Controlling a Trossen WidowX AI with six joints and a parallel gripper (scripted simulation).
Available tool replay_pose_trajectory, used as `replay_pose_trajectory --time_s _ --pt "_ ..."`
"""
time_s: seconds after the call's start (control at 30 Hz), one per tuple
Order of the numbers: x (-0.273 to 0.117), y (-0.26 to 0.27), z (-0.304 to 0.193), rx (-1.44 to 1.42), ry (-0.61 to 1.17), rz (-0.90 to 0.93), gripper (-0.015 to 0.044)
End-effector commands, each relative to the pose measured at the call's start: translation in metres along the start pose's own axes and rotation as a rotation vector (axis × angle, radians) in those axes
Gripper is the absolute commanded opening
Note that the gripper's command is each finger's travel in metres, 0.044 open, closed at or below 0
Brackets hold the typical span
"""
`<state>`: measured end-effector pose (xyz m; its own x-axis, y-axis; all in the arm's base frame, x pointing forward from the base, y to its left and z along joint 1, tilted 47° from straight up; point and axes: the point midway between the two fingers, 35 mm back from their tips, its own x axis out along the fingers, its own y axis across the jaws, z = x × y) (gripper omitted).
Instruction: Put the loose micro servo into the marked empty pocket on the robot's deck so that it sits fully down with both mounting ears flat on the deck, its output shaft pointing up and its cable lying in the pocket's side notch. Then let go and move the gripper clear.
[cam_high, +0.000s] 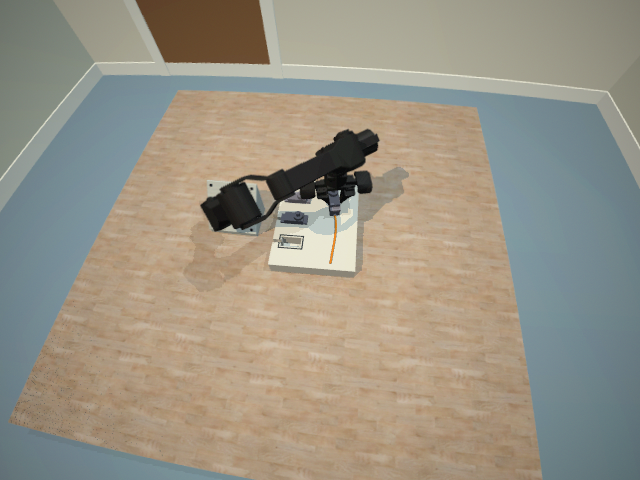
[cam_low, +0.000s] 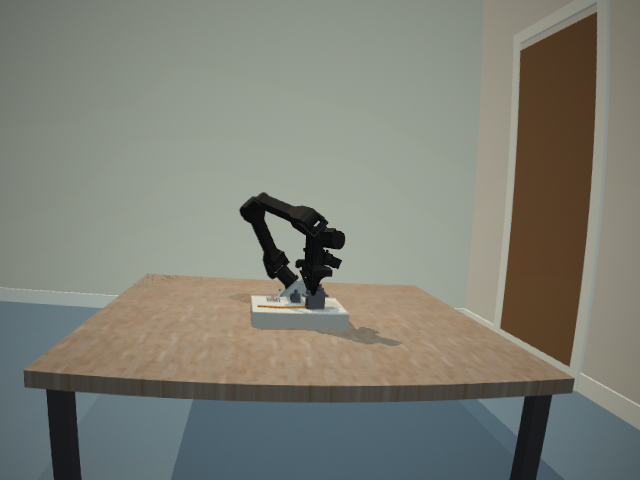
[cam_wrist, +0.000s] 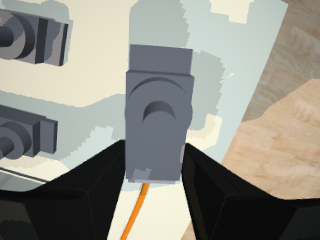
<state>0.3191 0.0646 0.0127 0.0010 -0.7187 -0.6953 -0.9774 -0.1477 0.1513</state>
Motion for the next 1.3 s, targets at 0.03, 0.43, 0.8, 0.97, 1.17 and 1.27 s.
replay_pose_trajectory --time_s 0.03,0.43,0.8,0.97,1.17,1.27 --pt "-0.001 0.0 -0.001 0.0 0.002 -0.002 0.0065" --pt "-0.03 0.002 -0.005 -0.001 0.001 -0.002 0.0" --pt "-0.03 0.02 -0.001 -0.001 0.001 -0.001 0.0" --pt "-0.03 0.023 -0.007 -0.002 0.001 -0.001 0.0" --pt "-0.03 0.03 -0.039 -0.002 0.003 0.0 0.0" --pt "-0.03 0.034 -0.058 -0.002 0.004 0.0 0.0"
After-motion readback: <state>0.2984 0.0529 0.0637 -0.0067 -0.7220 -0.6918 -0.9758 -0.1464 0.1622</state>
